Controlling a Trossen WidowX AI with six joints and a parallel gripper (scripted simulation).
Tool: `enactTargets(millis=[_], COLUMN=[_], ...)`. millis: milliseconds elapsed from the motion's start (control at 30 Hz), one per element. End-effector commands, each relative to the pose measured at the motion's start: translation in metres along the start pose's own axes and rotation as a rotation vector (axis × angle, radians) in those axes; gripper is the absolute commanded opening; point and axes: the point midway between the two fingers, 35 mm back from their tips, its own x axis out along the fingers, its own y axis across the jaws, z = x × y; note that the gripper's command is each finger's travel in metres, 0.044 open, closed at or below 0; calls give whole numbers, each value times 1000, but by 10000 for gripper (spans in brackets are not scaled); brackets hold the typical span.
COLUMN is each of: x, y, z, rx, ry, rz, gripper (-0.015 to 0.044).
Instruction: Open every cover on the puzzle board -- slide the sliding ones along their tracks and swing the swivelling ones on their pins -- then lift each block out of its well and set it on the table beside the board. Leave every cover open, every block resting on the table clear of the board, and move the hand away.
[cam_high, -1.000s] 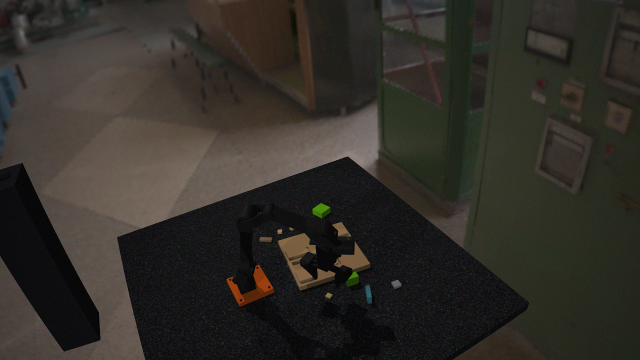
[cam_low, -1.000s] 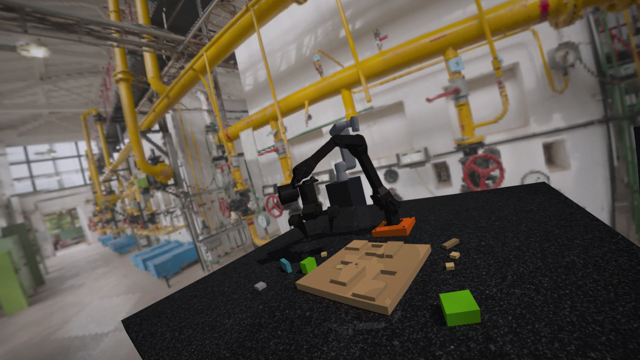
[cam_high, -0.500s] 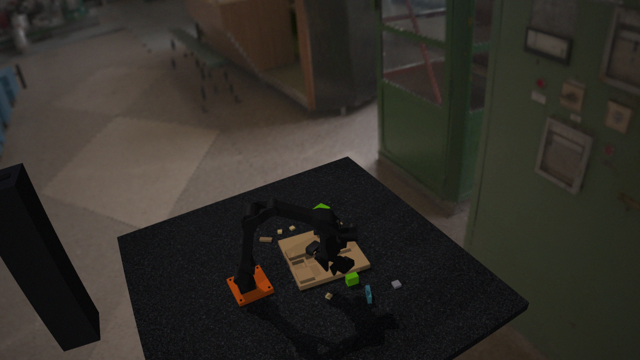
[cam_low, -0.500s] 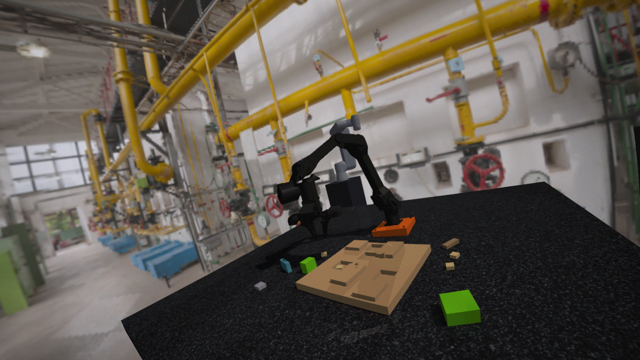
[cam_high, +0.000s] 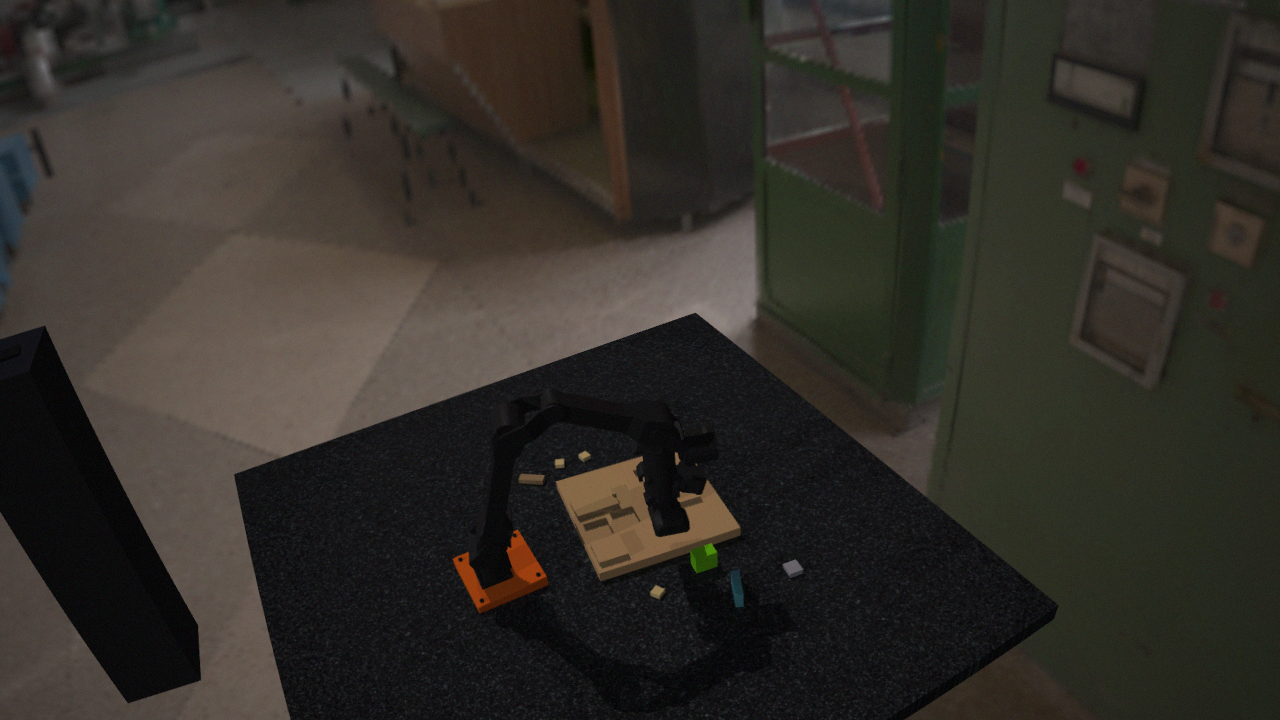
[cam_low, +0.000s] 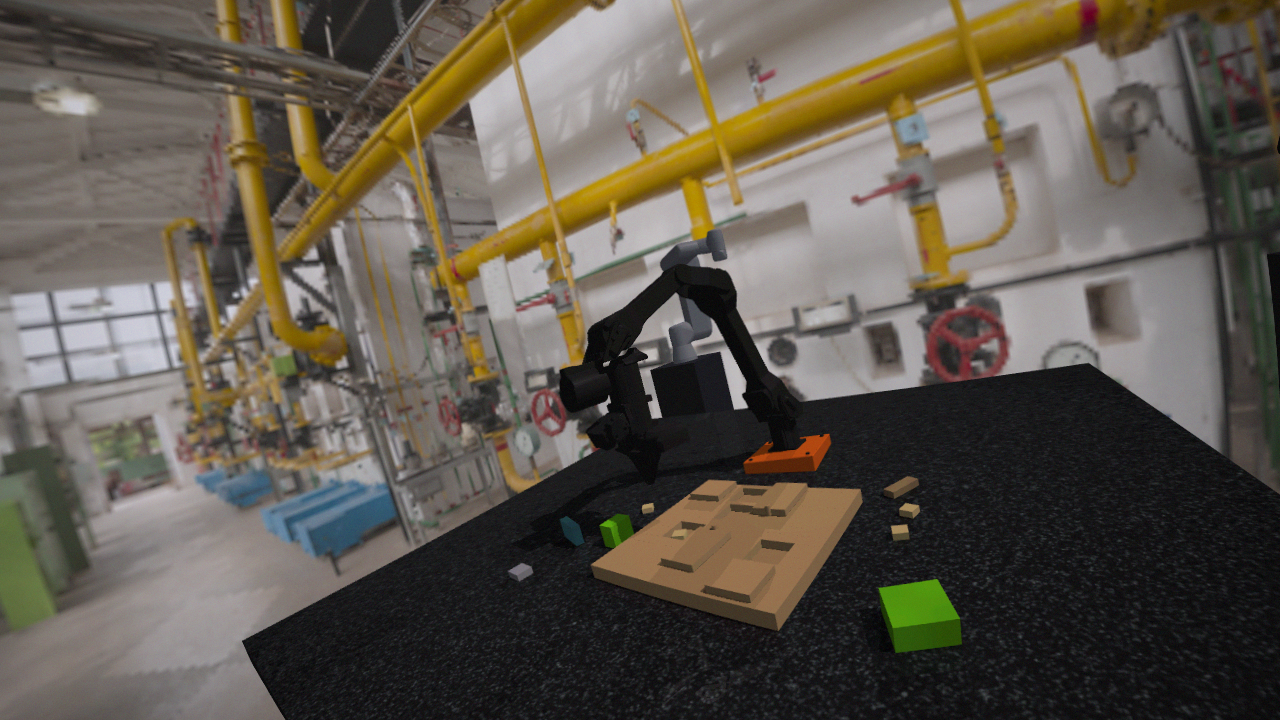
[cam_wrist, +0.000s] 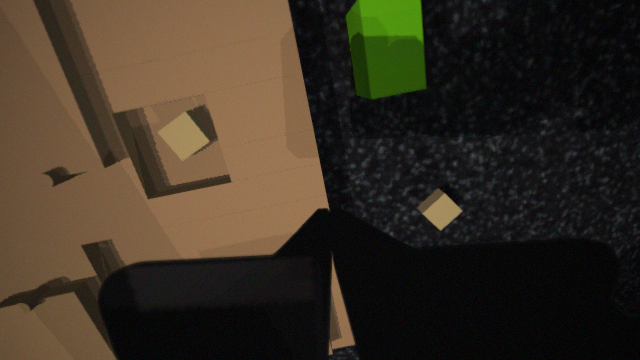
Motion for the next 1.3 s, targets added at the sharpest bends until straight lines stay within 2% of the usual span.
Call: enactTargets(millis=[0, 233, 867, 1267], x=[-1, -1, 0, 46], y=[54, 73, 73, 74], z=[16, 19, 22, 23], rx=[698, 998, 1006, 1007], ry=[-1, 2, 1, 1], rz=[11, 12, 12, 11], gripper=[0, 0, 0, 0])
